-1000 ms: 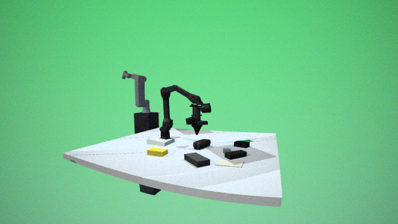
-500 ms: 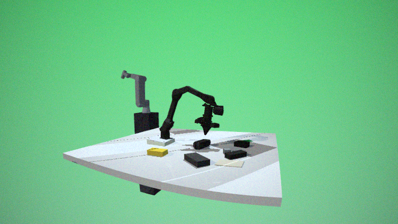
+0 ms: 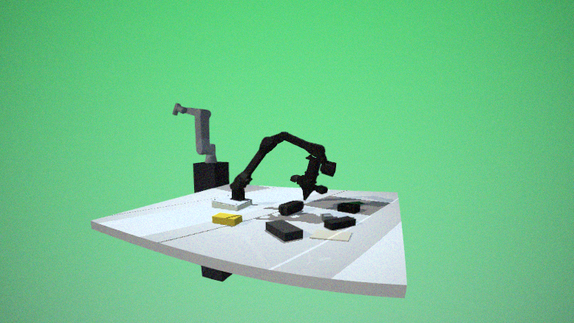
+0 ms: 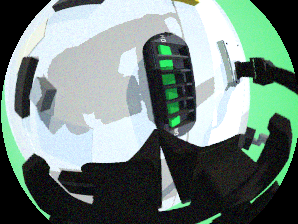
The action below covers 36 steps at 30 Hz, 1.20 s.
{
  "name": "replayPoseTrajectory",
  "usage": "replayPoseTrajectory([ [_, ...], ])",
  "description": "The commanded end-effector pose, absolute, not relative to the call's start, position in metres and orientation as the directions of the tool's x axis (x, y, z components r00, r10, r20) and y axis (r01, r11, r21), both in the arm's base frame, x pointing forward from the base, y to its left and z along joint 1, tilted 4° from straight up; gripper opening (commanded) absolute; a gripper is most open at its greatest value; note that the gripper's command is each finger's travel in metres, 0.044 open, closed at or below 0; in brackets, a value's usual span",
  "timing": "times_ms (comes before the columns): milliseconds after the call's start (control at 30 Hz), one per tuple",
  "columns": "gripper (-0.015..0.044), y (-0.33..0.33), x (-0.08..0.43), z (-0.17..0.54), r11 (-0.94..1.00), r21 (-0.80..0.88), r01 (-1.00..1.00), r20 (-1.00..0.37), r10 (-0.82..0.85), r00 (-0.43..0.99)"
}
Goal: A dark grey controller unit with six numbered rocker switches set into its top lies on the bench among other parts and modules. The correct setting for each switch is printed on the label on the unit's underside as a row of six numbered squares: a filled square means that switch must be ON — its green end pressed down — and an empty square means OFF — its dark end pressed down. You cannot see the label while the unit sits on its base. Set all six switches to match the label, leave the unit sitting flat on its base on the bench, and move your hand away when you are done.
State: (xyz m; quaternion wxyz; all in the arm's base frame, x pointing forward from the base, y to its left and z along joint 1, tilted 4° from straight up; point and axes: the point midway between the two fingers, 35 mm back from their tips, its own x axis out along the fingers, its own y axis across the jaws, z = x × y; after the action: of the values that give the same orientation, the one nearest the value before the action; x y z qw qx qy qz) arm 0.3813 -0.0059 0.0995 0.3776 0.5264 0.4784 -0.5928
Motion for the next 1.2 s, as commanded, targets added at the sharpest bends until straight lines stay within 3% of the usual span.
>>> replayPoseTrajectory([
  [0, 0.0000, -0.006, 0.388, 0.099, -0.241, -0.181, 0.954, -0.983, 0.072, -0.169],
  [1167, 0.0000, -0.006, 0.394, 0.047, -0.241, -0.181, 0.954, -0.983, 0.072, -0.169],
])
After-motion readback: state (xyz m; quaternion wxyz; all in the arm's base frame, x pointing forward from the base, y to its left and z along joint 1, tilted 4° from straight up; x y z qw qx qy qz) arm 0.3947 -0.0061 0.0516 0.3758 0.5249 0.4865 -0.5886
